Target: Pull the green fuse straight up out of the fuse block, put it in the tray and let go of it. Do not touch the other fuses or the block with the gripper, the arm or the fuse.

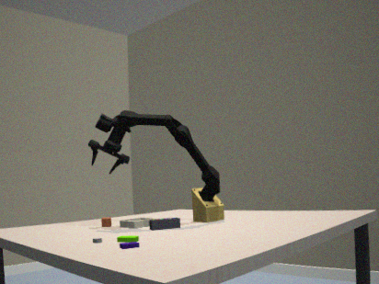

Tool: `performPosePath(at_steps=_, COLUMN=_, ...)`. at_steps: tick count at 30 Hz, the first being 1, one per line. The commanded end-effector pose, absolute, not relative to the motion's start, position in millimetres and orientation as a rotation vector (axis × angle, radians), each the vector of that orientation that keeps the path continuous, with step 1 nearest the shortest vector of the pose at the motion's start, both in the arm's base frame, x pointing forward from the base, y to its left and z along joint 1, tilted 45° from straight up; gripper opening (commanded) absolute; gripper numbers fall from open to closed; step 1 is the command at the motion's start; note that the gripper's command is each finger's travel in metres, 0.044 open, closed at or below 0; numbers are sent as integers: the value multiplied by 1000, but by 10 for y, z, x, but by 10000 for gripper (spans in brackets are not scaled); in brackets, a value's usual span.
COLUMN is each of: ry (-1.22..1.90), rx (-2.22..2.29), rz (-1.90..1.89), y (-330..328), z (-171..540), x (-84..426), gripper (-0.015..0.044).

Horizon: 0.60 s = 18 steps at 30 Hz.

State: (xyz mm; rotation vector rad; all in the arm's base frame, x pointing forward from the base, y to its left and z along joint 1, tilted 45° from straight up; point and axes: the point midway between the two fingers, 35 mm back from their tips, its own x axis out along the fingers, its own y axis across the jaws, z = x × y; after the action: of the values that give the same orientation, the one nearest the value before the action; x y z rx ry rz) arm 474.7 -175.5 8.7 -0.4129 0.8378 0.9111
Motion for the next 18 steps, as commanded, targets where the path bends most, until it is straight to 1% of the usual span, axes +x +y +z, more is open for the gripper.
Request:
performPosePath(at_steps=1, ry=838, rx=-413, rz=915, y=-1737, z=87, x=4742, gripper=374)
performPosePath(at_steps=7, ry=854, rx=-407, rz=1035, y=-1145, z=93, x=4491, gripper=216)
performPosePath(at_steps=13, ry=874, rx=-400, rz=1171, y=-511, z=86, x=4050, gripper=64)
performPosePath(at_steps=18, ry=891, rx=-393, rz=1282, y=-35, z=72, x=3567, gripper=64)
